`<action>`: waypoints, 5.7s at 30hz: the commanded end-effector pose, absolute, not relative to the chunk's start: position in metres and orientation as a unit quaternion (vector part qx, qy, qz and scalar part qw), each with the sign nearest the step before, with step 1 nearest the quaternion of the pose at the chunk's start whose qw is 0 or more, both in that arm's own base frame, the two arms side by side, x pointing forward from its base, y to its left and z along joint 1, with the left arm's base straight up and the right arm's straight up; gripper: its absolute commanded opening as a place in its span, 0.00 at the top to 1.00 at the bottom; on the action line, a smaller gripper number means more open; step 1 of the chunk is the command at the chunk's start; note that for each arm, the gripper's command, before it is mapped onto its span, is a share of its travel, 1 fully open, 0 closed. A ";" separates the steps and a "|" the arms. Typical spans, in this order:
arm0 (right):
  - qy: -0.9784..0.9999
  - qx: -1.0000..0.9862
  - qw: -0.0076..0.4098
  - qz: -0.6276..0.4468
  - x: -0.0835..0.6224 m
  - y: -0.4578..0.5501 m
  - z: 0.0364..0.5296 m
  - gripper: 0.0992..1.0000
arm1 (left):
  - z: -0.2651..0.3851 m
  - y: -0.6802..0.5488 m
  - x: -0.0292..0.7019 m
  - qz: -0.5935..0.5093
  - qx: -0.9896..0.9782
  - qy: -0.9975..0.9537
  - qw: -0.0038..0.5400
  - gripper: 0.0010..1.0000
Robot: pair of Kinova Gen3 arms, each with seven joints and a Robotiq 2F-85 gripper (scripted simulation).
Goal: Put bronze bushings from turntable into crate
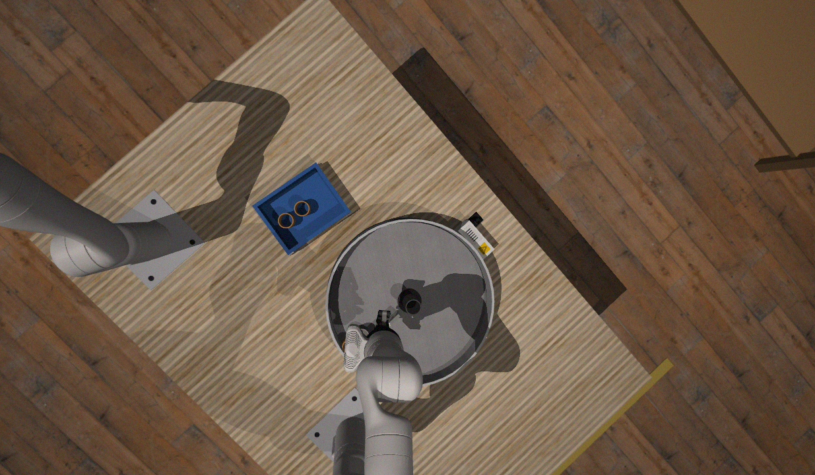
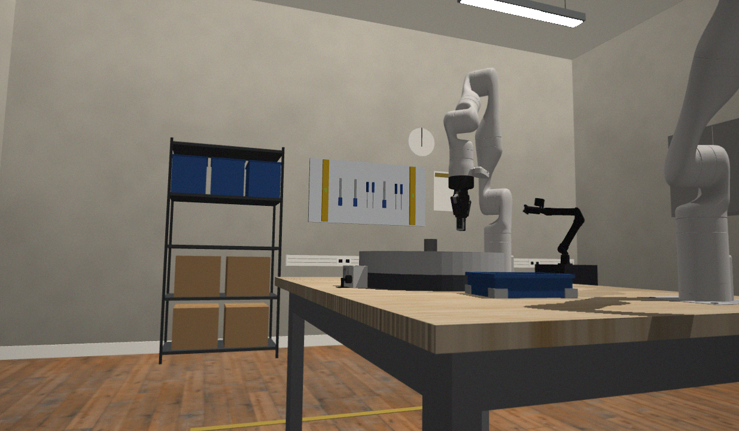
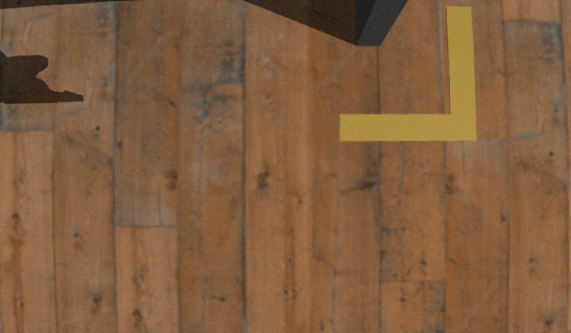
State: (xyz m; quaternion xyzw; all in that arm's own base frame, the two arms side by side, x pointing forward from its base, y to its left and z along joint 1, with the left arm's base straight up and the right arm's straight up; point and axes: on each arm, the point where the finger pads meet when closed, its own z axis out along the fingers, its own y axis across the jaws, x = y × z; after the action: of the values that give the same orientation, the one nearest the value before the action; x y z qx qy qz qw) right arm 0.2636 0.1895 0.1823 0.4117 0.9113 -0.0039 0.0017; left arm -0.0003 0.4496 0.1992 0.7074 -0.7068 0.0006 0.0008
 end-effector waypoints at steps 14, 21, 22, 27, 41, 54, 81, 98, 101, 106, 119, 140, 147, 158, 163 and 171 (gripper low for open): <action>0.976 0.216 0.001 0.000 0.184 0.207 0.183 0.87 | 0.200 0.450 0.000 0.000 0.707 -0.707 0.000 0.00; 0.978 0.207 0.001 0.000 0.180 0.207 0.183 0.87 | 0.200 0.450 0.000 0.000 0.707 -0.707 0.000 0.00; 0.978 0.207 0.001 0.000 0.180 0.207 0.183 0.87 | 0.200 0.450 0.000 0.000 0.707 -0.707 0.000 0.00; 0.978 0.207 0.001 0.000 0.180 0.207 0.183 0.87 | 0.200 0.450 0.000 0.000 0.707 -0.707 0.000 0.00; 0.978 0.207 0.001 0.000 0.180 0.207 0.183 0.87 | 0.200 0.450 0.000 0.000 0.707 -0.707 0.000 0.00; 0.978 0.207 0.001 0.000 0.180 0.207 0.183 0.87 | 0.200 0.450 0.000 0.000 0.707 -0.707 0.000 0.00; 0.978 0.207 0.000 0.000 0.179 0.209 0.183 0.87 | 0.200 0.450 0.000 0.000 0.707 -0.707 0.000 0.00; 0.978 0.207 0.000 0.000 0.179 0.209 0.183 0.87 | 0.200 0.450 0.000 0.000 0.707 -0.707 0.000 0.00; 0.978 0.207 0.000 0.000 0.179 0.209 0.182 0.87 | 0.200 0.450 0.000 0.000 0.707 -0.707 0.000 0.00; 0.978 0.207 0.000 0.000 0.179 0.209 0.172 0.87 | 0.200 0.450 0.000 0.000 0.707 -0.707 0.000 0.00; 0.978 0.207 0.000 0.000 0.179 0.209 0.161 0.87 | 0.200 0.450 0.000 0.000 0.707 -0.707 0.000 0.00; 0.978 0.207 0.000 0.000 0.179 0.209 0.161 0.87 | 0.200 0.450 0.000 0.000 0.707 -0.707 0.000 0.00; 0.978 0.207 0.000 0.000 0.179 0.209 0.160 0.87 | 0.200 0.450 0.000 0.000 0.707 -0.707 0.000 0.00; 0.978 0.207 0.000 0.000 0.179 0.209 0.156 0.87 | 0.200 0.450 0.000 0.000 0.707 -0.707 0.000 0.00; 0.978 0.207 0.000 0.000 0.179 0.209 0.150 0.87 | 0.200 0.450 0.000 0.000 0.707 -0.707 0.000 0.00; 0.978 0.207 0.000 0.000 0.179 0.209 0.140 0.87 | 0.200 0.450 0.000 0.000 0.707 -0.707 0.000 0.00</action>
State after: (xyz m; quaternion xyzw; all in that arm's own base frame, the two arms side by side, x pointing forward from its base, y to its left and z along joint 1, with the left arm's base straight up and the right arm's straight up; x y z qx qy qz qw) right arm 0.1791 0.2081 0.1410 0.2065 0.9784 -0.0002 -0.0002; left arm -0.0003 0.4496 0.1992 0.7074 -0.7068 0.0006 0.0008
